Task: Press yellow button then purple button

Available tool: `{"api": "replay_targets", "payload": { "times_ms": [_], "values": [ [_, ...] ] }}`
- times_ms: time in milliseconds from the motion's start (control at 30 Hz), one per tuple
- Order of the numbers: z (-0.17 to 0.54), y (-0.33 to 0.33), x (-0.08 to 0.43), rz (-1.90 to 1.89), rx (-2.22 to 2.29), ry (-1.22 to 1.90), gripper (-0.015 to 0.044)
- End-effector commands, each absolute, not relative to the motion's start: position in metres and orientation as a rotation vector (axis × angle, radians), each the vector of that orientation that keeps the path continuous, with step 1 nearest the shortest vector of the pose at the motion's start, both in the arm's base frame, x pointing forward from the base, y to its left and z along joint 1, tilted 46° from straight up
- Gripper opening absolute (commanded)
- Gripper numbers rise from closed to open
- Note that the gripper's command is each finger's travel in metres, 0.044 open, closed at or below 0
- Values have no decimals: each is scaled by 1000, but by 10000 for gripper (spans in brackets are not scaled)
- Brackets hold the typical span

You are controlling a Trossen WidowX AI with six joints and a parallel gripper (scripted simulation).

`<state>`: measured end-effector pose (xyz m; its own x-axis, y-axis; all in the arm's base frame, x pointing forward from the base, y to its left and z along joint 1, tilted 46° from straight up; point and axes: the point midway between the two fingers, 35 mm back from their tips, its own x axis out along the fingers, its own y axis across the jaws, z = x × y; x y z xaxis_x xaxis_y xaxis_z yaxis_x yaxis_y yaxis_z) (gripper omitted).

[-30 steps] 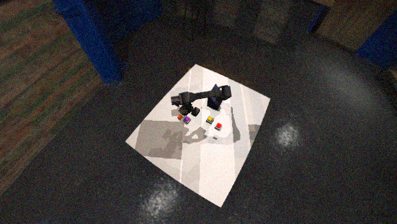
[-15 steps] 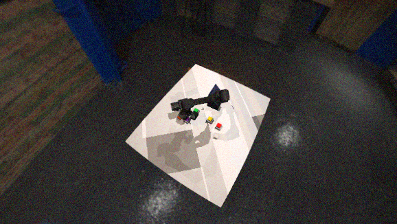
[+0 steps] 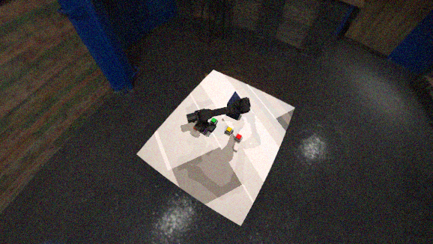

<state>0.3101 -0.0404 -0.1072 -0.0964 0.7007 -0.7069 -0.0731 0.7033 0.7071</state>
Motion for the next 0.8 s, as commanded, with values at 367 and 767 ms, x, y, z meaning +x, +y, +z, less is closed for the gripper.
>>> {"api": "replay_targets", "payload": {
  "times_ms": [367, 767],
  "values": [
    [-119, -28, 307, 701, 547, 1545, 20],
    [-119, -28, 307, 701, 547, 1545, 20]
  ]
}}
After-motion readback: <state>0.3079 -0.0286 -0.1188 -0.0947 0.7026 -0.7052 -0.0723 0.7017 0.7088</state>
